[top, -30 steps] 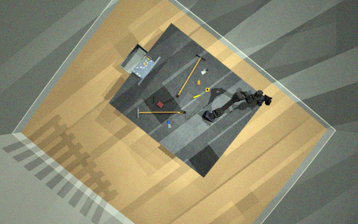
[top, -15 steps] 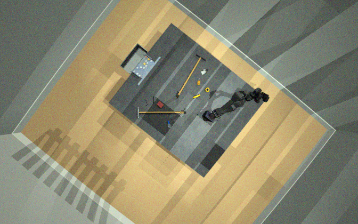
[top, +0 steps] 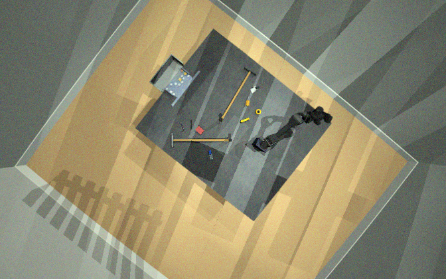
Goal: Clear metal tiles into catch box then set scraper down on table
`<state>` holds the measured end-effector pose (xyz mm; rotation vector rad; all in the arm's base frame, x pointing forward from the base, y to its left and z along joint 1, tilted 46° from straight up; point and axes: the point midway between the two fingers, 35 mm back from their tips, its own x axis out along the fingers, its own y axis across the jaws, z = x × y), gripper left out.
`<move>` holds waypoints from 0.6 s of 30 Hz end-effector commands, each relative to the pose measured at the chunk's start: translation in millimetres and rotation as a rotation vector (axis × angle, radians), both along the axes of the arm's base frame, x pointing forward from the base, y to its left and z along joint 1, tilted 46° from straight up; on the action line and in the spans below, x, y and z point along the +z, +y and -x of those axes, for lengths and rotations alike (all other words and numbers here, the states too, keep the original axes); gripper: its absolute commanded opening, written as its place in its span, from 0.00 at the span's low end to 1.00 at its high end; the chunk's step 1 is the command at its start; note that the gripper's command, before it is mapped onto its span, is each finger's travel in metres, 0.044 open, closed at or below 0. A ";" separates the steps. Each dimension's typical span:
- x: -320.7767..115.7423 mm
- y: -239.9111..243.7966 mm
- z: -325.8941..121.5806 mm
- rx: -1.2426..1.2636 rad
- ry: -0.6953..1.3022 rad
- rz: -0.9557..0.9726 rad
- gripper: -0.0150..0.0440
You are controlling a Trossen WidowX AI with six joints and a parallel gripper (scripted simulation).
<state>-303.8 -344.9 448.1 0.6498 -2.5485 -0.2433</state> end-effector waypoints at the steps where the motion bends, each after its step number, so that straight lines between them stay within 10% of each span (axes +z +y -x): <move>1: -0.5 -8.7 -9.6 0.017 0.002 -0.023 0.25; 18: -5.1 -42.8 -51.2 0.105 0.013 -0.110 0.25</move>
